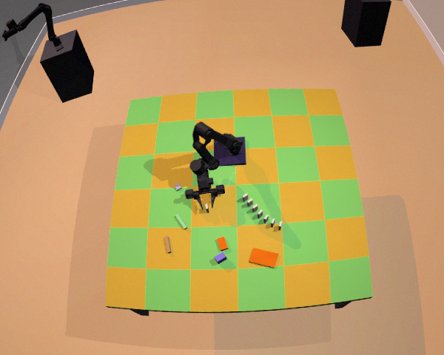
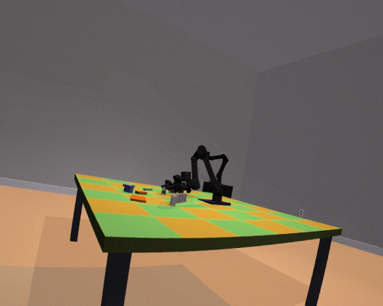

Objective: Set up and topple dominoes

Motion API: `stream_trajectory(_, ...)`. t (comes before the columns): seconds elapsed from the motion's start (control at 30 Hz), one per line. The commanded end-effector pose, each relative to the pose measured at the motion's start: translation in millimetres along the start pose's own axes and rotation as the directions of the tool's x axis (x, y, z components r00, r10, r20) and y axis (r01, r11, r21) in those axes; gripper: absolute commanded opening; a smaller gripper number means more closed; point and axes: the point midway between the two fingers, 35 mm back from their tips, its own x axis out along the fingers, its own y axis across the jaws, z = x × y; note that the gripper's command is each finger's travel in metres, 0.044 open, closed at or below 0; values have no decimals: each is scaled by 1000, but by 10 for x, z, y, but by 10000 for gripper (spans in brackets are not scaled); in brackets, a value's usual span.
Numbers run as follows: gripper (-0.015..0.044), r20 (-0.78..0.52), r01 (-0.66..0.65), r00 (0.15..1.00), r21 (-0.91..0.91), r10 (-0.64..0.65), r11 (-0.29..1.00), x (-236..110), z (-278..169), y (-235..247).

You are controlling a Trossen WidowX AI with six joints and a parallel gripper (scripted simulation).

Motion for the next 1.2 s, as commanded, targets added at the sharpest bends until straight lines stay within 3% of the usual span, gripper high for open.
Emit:
stream_trajectory(0.0,317,-2,2,1000,-6,-2,1000,-5,-5,4)
stream_trajectory(0.17,440,-1,2,1000,-6,-2,1000,-5,5,2)
stream_trajectory(0.43,440,1,0,1000,-1,0,1000,-51,461,-32)
stream_trajectory(0.6,440,-24,9,1000,54,-8,998,0,475,-83)
stream_trajectory(0.73,440,-183,99,983,347,-36,933,314,346,-333)
stream_trajectory(0.9,440,-413,304,910,603,-38,738,603,247,-501)
stream_trajectory(1.0,440,-552,457,833,665,-24,590,690,239,-521)
stream_trajectory(1.17,440,-653,592,757,666,-29,455,760,341,-549)
